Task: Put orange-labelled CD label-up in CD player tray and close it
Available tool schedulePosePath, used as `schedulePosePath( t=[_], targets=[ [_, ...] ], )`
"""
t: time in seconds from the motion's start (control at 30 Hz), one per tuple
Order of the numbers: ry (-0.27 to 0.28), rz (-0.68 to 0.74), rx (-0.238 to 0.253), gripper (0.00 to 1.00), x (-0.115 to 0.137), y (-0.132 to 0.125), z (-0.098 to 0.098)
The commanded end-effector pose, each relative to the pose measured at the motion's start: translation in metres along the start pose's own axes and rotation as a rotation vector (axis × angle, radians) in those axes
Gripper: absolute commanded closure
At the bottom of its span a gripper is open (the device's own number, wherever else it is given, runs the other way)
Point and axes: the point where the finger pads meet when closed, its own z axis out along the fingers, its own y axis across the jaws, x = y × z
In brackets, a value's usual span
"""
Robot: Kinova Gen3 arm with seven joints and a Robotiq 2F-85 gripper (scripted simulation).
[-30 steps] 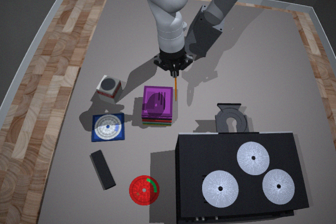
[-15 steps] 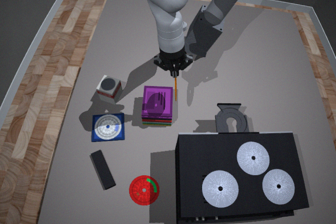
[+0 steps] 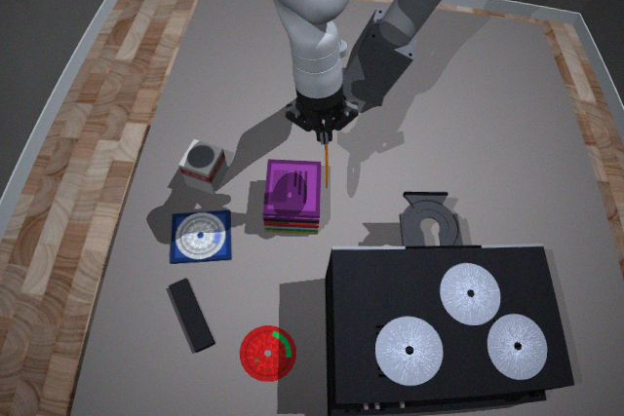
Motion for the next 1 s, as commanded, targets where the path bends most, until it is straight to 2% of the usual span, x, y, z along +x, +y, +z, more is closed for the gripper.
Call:
schedulePosePath(
  t=[0.0, 0.97],
  targets=[
    [-0.002, 0.000, 0.001, 0.89, -0.0004, -0.0002, -0.0009],
    [-0.005, 0.027, 0.001, 0.89, -0.0041, 0.0093, 0.0004]
  ],
)
